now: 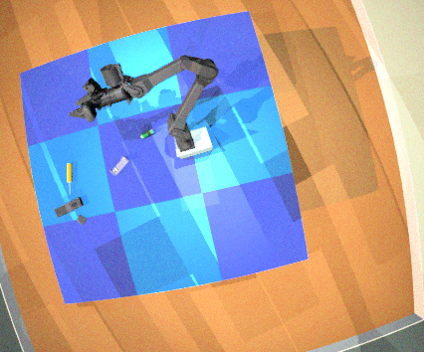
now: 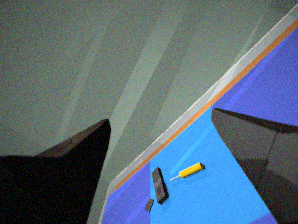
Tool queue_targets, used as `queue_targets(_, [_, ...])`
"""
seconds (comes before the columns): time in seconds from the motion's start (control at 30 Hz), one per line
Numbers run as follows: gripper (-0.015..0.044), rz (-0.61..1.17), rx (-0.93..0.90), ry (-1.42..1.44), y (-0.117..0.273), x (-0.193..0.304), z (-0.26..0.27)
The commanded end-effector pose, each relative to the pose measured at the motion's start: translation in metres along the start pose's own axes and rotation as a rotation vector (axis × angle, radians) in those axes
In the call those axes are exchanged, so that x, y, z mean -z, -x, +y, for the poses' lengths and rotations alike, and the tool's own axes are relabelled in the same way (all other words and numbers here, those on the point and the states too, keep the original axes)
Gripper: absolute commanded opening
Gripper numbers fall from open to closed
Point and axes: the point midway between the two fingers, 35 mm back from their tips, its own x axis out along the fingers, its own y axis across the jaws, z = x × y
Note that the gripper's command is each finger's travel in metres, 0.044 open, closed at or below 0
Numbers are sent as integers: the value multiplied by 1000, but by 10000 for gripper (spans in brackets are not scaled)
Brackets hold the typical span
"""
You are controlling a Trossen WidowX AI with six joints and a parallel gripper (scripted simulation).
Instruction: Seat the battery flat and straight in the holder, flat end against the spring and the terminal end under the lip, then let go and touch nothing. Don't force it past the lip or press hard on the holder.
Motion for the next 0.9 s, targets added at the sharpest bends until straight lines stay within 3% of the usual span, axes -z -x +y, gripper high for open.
queue_targets(0.0, [374, 9, 4, -17, 0, 2, -1])
queue_targets(0.17, [244, 208, 169, -432, -6, 59, -18])
queue_targets(0.43, [244, 369, 606, -1015, 14, 143, -45])
queue_targets(0.87, [244, 248, 1154, -1424, 60, 205, -71])
